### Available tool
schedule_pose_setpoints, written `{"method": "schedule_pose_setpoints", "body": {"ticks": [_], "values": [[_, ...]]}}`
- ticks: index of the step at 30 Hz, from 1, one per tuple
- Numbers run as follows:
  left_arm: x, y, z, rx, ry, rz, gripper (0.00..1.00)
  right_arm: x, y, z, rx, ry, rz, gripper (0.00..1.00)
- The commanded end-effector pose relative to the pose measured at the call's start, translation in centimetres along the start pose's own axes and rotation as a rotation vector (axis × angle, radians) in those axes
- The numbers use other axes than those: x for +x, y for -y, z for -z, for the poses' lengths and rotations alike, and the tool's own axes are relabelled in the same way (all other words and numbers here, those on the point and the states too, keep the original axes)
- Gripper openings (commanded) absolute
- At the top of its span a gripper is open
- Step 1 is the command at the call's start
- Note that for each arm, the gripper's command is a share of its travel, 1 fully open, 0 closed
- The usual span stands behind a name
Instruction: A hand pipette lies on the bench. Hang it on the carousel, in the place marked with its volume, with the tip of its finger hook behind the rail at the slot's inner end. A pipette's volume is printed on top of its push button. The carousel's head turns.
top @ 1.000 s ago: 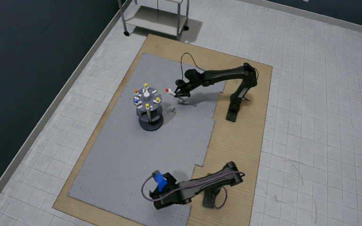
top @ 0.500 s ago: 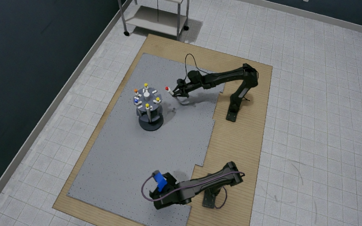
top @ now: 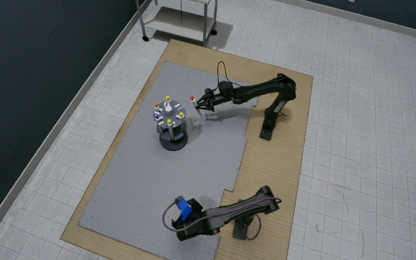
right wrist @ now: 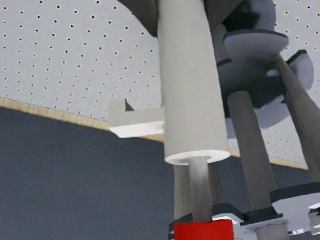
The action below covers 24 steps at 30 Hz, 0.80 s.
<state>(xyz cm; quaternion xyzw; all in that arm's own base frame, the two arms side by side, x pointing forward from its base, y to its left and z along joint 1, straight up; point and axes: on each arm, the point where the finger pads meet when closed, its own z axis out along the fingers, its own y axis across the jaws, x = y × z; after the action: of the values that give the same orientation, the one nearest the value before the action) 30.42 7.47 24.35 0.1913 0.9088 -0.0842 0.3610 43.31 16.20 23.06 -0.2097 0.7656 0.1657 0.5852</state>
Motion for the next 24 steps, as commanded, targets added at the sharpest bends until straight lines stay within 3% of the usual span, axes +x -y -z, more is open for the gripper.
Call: {"method": "schedule_pose_setpoints", "body": {"ticks": [1,6,8,9,24], "values": [[-0.9,-0.2,0.5,-0.010,0.032,-0.023,1.00,-0.9,-0.5,-0.5,-0.018,0.100,0.000,0.12],[-0.9,-0.2,0.5,-0.010,0.032,-0.023,1.00,-2.2,-0.5,-0.8,-0.012,0.246,-0.001,0.12],[-0.9,-0.2,0.5,-0.010,0.032,-0.023,1.00,-2.4,-0.5,-0.8,-0.011,0.253,-0.001,0.12],[-0.9,-0.2,0.5,-0.010,0.032,-0.023,1.00,-4.3,-0.3,-0.8,-0.009,0.292,0.011,0.12],[-0.9,-0.2,0.5,-0.010,0.032,-0.023,1.00,-3.7,0.0,-0.3,-0.001,0.277,0.013,0.12]]}}
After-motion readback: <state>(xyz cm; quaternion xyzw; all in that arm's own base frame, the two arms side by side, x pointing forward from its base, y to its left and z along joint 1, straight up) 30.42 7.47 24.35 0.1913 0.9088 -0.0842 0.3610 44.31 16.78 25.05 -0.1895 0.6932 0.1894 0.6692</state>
